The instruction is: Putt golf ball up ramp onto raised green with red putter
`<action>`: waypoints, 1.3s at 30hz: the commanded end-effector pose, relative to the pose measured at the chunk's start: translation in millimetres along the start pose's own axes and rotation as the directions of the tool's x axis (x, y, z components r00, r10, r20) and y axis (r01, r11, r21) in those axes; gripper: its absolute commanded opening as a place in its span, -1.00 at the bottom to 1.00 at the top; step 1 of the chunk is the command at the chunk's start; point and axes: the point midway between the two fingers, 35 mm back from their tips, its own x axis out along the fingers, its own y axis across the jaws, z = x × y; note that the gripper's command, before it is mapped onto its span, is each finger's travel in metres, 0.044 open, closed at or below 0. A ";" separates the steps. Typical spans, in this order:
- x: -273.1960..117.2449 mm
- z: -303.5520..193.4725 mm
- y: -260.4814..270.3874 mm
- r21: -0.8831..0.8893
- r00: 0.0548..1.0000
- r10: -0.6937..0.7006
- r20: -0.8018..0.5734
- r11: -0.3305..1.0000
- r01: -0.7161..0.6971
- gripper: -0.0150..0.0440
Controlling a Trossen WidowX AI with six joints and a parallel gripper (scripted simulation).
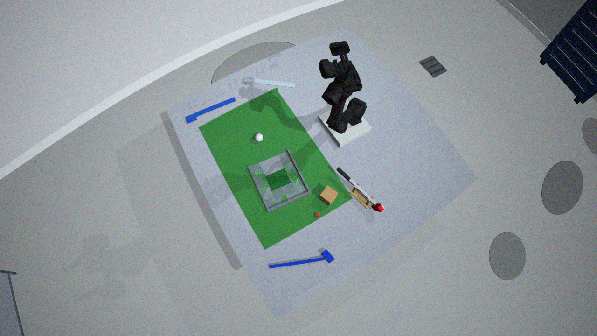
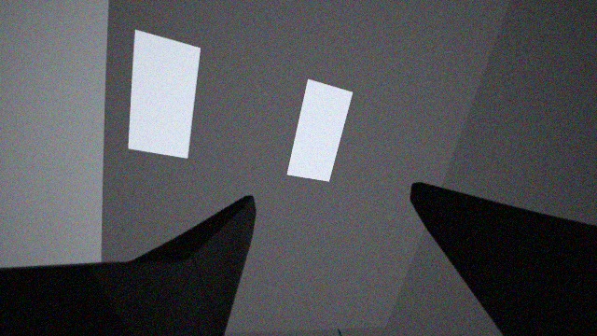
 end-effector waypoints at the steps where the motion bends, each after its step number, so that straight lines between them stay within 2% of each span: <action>1: 0.4 -2.8 0.8 0.004 1.000 0.004 -0.005 1.000 -0.004 0.95; 2: 1.5 -11.0 3.4 0.018 1.000 0.017 -0.020 1.000 -0.016 1.00; 10: 2.3 -112.5 61.0 0.238 0.955 0.234 -0.180 0.953 -0.189 1.00; 14: -13.2 -143.7 93.8 0.334 0.906 0.344 -0.246 0.908 -0.254 1.00; 21: -34.0 -178.0 156.8 0.505 0.815 0.526 -0.245 0.786 -0.356 1.00; 29: -83.1 -177.2 257.8 0.734 0.638 0.764 -0.096 0.487 -0.472 1.00; 34: -117.7 -146.8 308.5 0.813 0.519 0.853 0.060 0.260 -0.521 1.00; 39: -153.5 -98.3 343.9 0.832 0.399 0.883 0.248 0.016 -0.554 1.00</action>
